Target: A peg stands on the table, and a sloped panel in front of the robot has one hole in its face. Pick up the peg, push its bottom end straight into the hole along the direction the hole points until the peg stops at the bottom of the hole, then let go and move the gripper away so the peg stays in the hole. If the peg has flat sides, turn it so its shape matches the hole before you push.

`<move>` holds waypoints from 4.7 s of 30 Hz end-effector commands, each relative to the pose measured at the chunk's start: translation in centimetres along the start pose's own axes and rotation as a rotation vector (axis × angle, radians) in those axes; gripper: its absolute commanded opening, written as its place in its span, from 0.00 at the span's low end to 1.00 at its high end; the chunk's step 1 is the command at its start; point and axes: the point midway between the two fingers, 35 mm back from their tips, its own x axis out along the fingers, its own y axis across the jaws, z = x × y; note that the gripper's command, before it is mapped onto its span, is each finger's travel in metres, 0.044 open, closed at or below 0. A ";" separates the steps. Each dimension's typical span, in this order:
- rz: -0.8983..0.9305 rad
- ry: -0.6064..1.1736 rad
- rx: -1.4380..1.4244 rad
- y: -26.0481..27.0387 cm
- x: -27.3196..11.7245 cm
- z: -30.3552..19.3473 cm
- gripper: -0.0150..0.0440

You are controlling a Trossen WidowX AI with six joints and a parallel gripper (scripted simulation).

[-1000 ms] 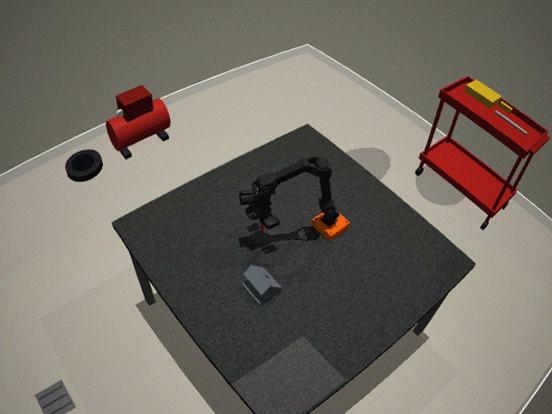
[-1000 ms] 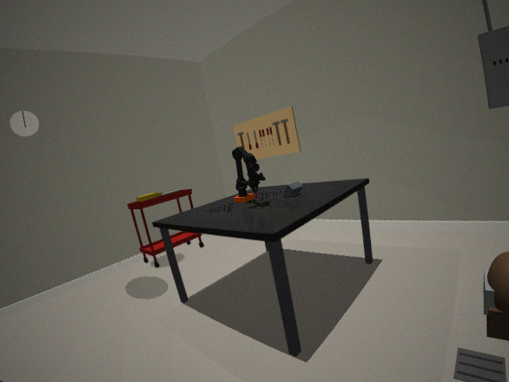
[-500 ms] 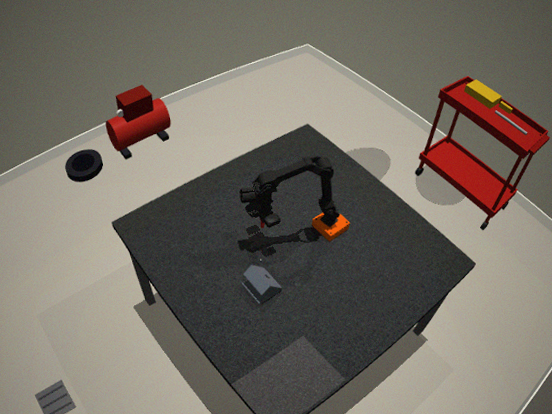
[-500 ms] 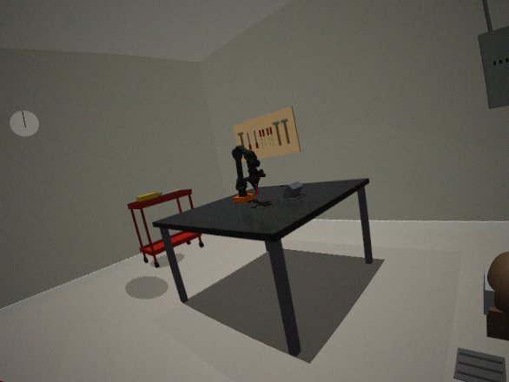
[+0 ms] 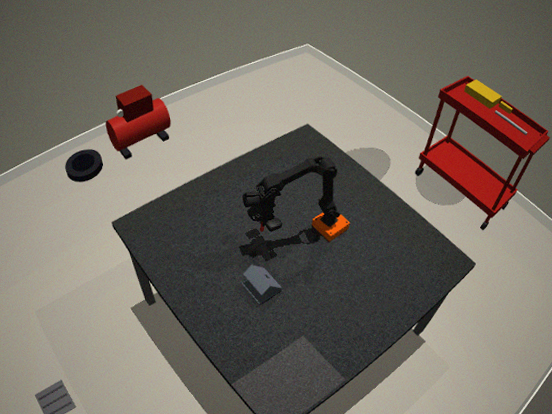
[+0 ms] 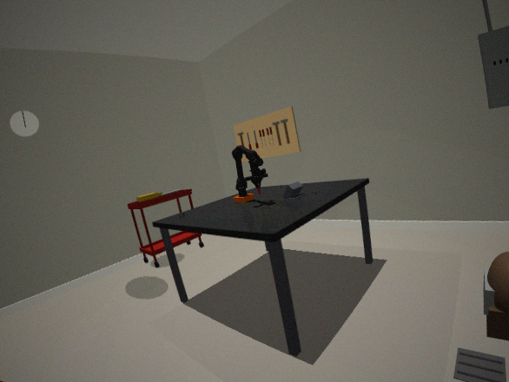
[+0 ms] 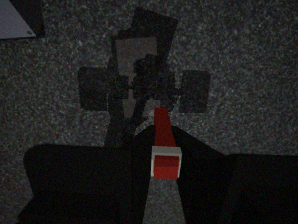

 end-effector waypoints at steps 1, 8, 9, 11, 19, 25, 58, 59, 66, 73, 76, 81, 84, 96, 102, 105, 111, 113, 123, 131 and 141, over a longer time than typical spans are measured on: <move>-0.014 -0.016 -0.002 0.4 0.0 0.1 0.25; -0.030 -0.048 -0.011 1.3 0.0 0.4 0.25; -0.032 -0.053 -0.013 1.4 0.0 0.5 0.25; -0.036 -0.062 -0.015 1.7 0.0 0.5 0.25; -0.050 -0.100 -0.024 2.7 0.1 0.9 0.25; -0.060 -0.129 -0.031 3.5 0.1 1.1 0.25; -0.085 -0.298 -0.056 7.9 -0.2 1.8 0.25; -0.085 -0.303 -0.057 8.1 -0.2 1.8 0.25; -0.085 -0.340 -0.060 9.0 -0.3 1.8 0.25; -0.082 -0.378 -0.063 10.0 -0.5 1.8 0.25; -0.080 -0.394 -0.064 10.4 -0.5 1.8 0.25; -0.076 -0.421 -0.065 11.1 -0.6 1.7 0.25; -0.073 -0.437 -0.066 11.5 -0.7 1.7 0.25; -0.058 -0.501 -0.067 13.1 -1.0 1.5 0.25; -0.048 -0.533 -0.066 13.9 -1.1 1.4 0.25; -0.042 -0.549 -0.066 14.3 -1.2 1.3 0.25; -0.030 -0.581 -0.065 15.1 -1.4 1.1 0.25; -0.025 -0.591 -0.064 15.3 -1.4 1.0 0.25; 0.000 -0.643 -0.061 16.6 -1.7 0.6 0.25; 0.023 -0.683 -0.057 17.6 -2.0 0.2 0.25; 0.056 -0.732 -0.052 18.8 -2.3 -0.3 0.25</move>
